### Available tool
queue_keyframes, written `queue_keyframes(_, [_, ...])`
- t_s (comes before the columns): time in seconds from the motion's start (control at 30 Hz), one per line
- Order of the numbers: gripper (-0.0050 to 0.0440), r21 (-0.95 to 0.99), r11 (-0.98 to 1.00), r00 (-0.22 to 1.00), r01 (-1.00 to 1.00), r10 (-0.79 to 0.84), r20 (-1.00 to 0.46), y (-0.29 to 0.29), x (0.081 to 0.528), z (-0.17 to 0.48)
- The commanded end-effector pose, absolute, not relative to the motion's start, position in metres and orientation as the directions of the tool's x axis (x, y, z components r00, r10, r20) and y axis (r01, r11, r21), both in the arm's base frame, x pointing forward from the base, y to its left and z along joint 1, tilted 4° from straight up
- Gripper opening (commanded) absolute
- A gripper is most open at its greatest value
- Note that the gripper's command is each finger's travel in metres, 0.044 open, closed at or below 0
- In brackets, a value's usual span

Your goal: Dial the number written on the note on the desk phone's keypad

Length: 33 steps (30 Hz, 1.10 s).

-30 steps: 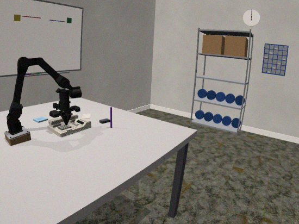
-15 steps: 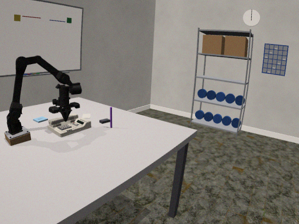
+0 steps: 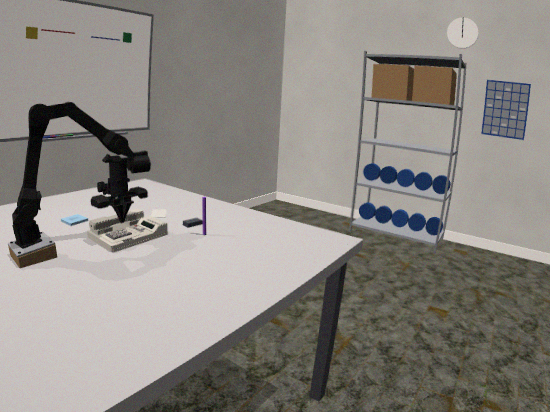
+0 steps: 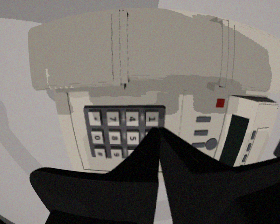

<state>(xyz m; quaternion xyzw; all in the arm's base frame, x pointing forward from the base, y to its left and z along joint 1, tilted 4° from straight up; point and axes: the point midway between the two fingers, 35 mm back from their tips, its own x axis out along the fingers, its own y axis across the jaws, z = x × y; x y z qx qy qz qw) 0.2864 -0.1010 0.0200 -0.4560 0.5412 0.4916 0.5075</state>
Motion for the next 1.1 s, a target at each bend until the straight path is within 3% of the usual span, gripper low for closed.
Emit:
queue_keyframes(0.0, [-0.005,0.076,0.107,-0.075,-0.991,0.013,-0.997,-0.1,0.284,0.013])
queue_keyframes(1.07, [-0.005,0.076,0.107,-0.075,-0.991,0.013,-0.997,-0.1,0.282,-0.004])
